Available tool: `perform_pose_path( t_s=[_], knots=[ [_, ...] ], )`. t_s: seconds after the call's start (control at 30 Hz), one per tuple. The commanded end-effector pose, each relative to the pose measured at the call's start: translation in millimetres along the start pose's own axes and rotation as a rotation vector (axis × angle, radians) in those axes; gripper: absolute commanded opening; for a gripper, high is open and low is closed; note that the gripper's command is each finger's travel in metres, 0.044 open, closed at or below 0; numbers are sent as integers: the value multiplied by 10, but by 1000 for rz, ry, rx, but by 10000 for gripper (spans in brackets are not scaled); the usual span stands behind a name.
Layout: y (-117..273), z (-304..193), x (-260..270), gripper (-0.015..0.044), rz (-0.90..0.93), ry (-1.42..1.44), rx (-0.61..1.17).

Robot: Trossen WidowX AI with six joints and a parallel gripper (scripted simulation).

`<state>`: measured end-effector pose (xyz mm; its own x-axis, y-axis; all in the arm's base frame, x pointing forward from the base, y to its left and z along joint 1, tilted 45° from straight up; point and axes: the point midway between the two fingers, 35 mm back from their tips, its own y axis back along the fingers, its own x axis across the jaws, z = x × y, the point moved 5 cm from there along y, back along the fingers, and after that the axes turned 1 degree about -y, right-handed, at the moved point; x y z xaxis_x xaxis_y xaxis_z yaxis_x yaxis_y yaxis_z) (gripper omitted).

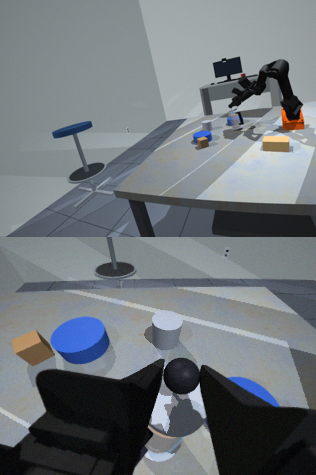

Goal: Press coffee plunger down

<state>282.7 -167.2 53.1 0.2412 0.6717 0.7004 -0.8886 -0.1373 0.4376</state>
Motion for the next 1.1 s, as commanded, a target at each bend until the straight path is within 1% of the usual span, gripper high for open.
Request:
perform_pose_path(
  t_s=[0.0,0.27,0.3,0.4,0.5,0.7,1.07],
  knots=[
    [0,-2,-1,220,-1,-1,1],
    [0,-2,-1,430,-1,-1,1],
    [0,-2,-1,440,-1,-1,1],
    [14,15,-2,440,-2,-1,2],
    [128,140,-1,440,-4,2,9],
    [645,526,106,440,3,0,17],
    [657,521,105,440,4,1,17]
  ],
)
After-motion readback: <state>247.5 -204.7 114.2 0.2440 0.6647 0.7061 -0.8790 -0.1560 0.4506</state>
